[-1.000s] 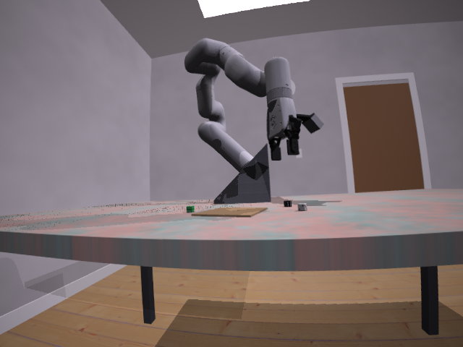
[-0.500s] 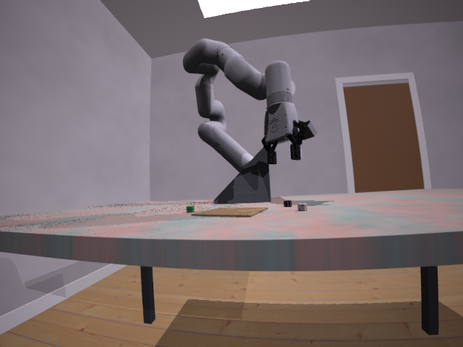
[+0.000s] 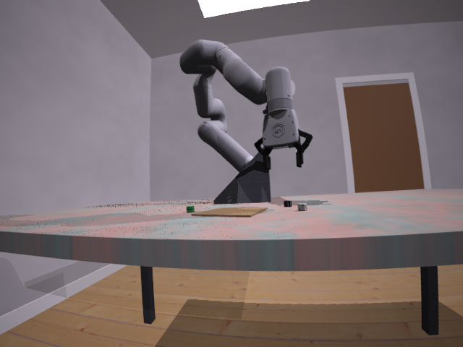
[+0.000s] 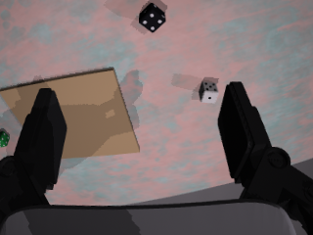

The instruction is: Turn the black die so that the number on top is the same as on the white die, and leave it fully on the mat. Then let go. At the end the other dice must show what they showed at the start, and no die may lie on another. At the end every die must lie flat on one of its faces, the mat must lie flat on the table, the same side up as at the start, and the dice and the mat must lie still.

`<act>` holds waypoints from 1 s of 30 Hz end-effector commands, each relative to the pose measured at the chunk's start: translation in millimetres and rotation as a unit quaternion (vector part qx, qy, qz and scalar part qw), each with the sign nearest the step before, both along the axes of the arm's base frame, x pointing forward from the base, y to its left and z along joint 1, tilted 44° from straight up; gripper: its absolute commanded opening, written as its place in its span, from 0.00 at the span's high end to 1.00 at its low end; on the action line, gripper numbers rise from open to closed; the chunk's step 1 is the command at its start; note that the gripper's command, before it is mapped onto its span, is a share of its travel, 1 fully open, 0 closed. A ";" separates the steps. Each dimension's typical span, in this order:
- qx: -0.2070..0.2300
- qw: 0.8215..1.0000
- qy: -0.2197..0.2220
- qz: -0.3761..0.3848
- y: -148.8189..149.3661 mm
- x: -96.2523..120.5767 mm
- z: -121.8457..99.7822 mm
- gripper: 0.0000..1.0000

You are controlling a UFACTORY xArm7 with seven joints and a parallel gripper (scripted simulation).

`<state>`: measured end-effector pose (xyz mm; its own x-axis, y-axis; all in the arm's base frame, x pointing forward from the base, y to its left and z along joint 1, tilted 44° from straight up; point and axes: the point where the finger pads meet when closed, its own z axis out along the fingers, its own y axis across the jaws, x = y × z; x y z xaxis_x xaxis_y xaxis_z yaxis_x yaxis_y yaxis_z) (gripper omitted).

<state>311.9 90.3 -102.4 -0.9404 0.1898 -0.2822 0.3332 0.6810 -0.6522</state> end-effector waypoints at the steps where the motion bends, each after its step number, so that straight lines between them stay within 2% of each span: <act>1: 0.000 0.999 0.032 0.028 0.0 0.6 -1.7 0.00; 2: -0.003 0.995 0.069 0.066 -2.4 0.1 -4.3 0.00; 9: -0.008 0.981 0.139 0.136 -6.5 -0.9 -9.0 0.00; 15: -0.011 0.956 0.206 0.206 -9.9 -2.0 -13.7 0.00; 17: -0.011 0.956 0.206 0.206 -9.9 -2.0 -13.7 0.00; 21: -0.013 0.929 0.260 0.263 -12.1 -3.0 -17.6 0.00; 26: -0.014 0.920 0.274 0.279 -12.7 -3.3 -18.6 0.00; 27: -0.014 0.920 0.274 0.279 -12.7 -3.3 -18.6 0.69; 30: -0.014 0.920 0.274 0.279 -12.7 -3.3 -18.6 0.69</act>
